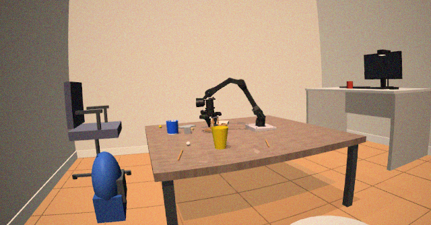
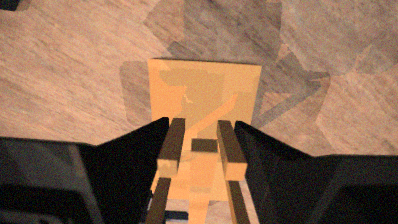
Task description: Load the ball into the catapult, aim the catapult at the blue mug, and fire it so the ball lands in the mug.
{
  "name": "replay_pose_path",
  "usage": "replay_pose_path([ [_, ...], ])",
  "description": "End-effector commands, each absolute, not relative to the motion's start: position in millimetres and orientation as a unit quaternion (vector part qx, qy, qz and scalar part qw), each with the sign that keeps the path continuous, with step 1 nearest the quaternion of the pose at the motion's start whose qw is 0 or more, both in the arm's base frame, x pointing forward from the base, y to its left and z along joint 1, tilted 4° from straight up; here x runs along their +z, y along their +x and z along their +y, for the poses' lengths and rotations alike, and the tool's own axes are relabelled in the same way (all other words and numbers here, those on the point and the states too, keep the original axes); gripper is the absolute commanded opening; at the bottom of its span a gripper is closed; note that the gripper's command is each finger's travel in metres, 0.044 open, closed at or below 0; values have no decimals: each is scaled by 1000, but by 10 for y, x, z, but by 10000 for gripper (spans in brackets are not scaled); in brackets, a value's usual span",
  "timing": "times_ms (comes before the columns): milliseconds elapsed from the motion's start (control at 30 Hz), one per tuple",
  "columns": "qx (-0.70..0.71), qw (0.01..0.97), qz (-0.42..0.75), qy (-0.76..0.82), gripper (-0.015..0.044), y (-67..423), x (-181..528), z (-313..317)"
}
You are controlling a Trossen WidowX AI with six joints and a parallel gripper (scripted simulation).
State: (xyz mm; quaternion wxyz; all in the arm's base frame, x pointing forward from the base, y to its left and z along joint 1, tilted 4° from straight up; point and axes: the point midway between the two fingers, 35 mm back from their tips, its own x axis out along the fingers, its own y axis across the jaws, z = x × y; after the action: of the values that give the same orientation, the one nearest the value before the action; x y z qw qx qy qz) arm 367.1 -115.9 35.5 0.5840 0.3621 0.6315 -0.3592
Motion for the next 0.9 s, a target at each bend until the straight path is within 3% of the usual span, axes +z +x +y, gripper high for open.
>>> replay_pose_path([
  [0,-357,594,622,364,0,3719,739,-1184],
  [867,-108,686,708,127,0,3821,748,-1096],
])
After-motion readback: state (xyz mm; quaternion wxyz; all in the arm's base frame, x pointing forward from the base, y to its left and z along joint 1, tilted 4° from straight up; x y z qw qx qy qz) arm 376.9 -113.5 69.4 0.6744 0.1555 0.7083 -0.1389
